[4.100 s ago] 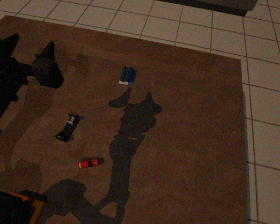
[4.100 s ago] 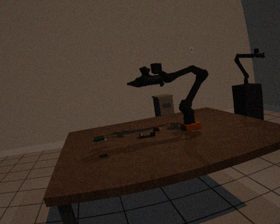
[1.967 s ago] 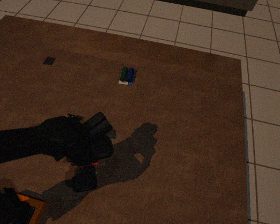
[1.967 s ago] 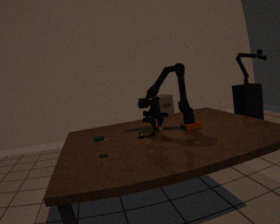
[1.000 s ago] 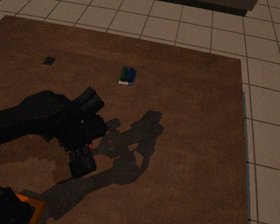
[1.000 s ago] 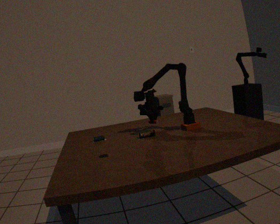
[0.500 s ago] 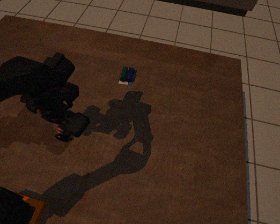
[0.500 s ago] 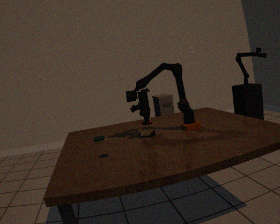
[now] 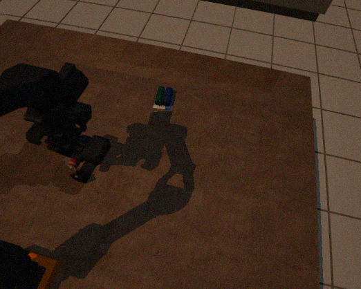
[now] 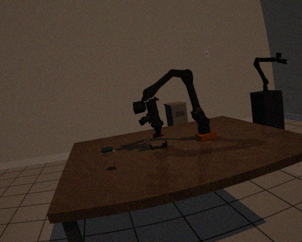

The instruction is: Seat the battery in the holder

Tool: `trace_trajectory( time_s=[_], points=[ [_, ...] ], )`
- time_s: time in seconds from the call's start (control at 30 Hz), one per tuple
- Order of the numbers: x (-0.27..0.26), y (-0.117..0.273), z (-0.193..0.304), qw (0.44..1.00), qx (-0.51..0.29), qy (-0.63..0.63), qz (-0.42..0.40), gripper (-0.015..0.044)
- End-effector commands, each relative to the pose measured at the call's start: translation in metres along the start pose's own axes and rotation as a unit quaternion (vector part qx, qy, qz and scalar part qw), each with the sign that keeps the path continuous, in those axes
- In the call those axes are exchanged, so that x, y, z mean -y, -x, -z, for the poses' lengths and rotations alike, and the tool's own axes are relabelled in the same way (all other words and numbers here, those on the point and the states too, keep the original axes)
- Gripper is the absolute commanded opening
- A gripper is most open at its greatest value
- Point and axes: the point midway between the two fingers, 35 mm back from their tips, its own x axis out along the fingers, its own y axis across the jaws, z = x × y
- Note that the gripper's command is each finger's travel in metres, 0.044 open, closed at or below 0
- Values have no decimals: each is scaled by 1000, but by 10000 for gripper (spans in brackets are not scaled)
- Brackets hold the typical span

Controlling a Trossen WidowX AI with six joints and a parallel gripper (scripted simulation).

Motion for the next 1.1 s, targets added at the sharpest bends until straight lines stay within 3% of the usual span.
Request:
trace_trajectory(
  time_s=[0.0,0.27,1.07],
  points=[
    [0,-8,0,1000,-28,1,-2,80],
    [1,-27,3,996,-87,-2,1,80],
    [1,-37,-3,987,-163,-2,3,80]
  ],
)
